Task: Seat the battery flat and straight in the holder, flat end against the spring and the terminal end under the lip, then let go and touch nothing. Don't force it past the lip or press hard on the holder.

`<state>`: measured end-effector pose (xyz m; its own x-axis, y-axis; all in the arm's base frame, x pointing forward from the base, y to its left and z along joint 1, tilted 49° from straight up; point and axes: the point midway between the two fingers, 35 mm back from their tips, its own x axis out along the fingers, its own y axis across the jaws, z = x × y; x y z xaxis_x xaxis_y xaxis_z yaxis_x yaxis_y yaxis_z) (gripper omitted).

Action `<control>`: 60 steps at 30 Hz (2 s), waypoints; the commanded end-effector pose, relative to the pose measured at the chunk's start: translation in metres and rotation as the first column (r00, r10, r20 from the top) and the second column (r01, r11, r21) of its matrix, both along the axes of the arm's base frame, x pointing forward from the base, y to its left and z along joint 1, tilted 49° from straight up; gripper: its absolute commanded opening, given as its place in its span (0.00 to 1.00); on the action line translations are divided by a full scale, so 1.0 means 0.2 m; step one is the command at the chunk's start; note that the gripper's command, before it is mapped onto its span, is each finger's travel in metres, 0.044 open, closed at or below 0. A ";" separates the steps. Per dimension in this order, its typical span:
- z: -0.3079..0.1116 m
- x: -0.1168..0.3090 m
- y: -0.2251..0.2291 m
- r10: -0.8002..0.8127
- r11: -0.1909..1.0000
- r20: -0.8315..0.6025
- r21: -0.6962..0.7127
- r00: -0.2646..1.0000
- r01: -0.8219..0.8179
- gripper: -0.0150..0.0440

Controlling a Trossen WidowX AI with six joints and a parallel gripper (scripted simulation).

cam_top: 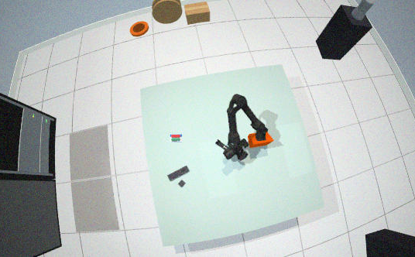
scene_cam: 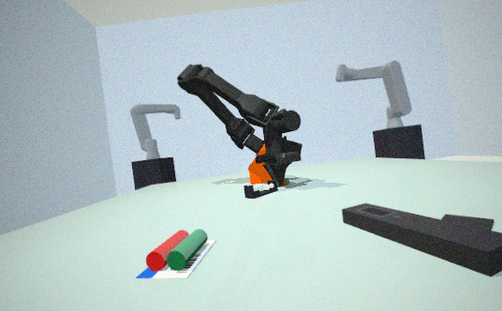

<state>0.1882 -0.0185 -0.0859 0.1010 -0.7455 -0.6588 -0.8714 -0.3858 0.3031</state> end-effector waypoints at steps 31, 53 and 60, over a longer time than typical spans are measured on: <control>0.46 0.41 0.16 0.221 0.973 -0.259 -0.008 0.940 -0.231 0.37; 0.38 0.47 0.04 0.311 0.931 -0.201 -0.130 0.929 -0.340 0.37; 0.36 0.47 -0.01 0.340 0.910 -0.171 -0.189 0.925 -0.370 0.37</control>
